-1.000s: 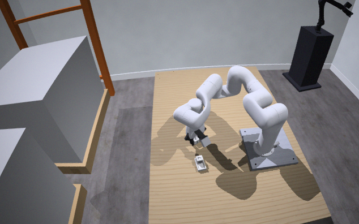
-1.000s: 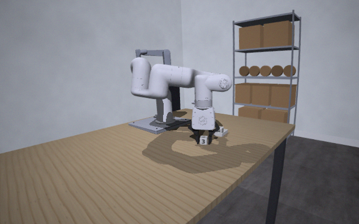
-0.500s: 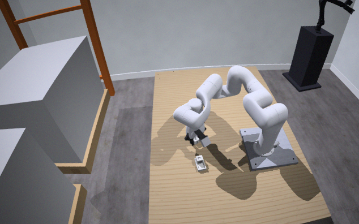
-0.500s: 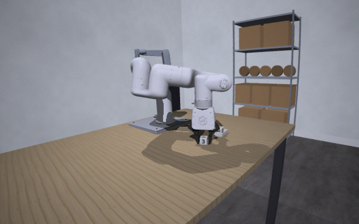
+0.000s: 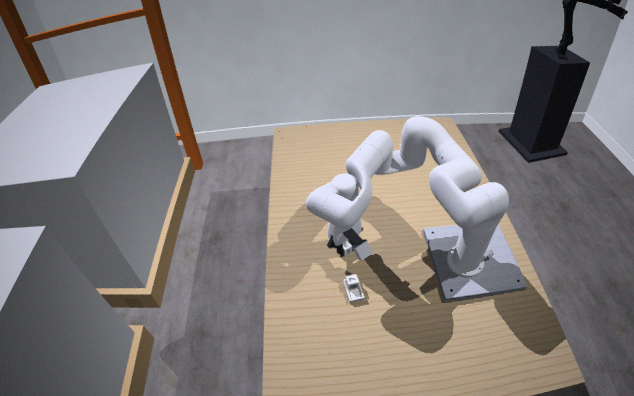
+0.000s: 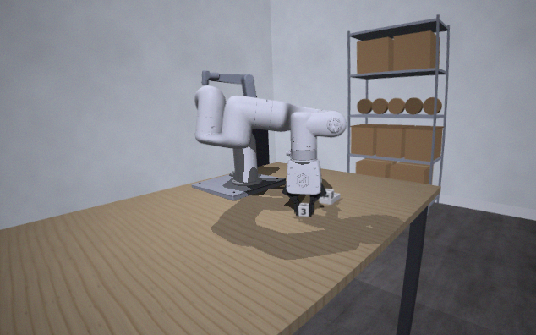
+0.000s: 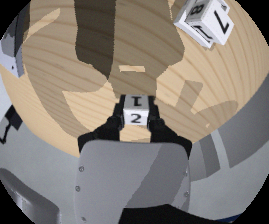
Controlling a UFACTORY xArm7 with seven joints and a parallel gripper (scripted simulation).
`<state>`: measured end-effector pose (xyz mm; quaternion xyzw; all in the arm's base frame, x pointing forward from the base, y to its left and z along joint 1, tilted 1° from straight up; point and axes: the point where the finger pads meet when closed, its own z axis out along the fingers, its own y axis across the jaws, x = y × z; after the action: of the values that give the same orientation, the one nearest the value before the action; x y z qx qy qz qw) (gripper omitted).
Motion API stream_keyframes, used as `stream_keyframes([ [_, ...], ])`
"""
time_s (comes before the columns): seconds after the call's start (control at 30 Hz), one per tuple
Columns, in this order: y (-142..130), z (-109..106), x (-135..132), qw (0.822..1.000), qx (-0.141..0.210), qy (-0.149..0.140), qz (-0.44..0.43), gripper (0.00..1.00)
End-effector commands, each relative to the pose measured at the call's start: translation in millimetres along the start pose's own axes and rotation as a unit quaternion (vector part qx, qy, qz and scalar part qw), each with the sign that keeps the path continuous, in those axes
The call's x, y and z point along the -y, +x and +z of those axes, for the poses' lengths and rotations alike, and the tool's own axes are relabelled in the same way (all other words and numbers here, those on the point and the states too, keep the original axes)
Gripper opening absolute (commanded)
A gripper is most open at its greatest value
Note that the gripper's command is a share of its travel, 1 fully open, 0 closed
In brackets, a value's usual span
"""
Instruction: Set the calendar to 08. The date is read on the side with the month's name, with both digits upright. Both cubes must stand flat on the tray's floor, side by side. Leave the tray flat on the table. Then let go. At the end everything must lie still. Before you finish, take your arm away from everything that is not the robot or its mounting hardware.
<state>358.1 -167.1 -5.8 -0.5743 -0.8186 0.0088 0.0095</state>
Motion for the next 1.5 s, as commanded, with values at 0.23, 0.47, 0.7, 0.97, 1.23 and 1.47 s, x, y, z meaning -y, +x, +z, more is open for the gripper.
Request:
stream_keyframes([
  [0.23,-0.5,-1.3,-0.7,1.000,0.001,-0.001,0.000,0.29],
  [0.47,-0.5,-1.3,-0.7,1.000,0.001,-0.001,0.000,0.29],
  [0.7,-0.5,-1.3,-0.7,1.000,0.001,-0.001,0.000,0.29],
  [0.97,-0.5,-7.6,-0.7,1.000,0.001,-0.001,0.000,0.29],
  [1.23,-0.4,-42.7,-0.6,1.000,0.001,-0.001,0.000,0.29],
  [1.47,-0.3,-90.5,-0.5,1.000,0.001,-0.001,0.000,0.29],
])
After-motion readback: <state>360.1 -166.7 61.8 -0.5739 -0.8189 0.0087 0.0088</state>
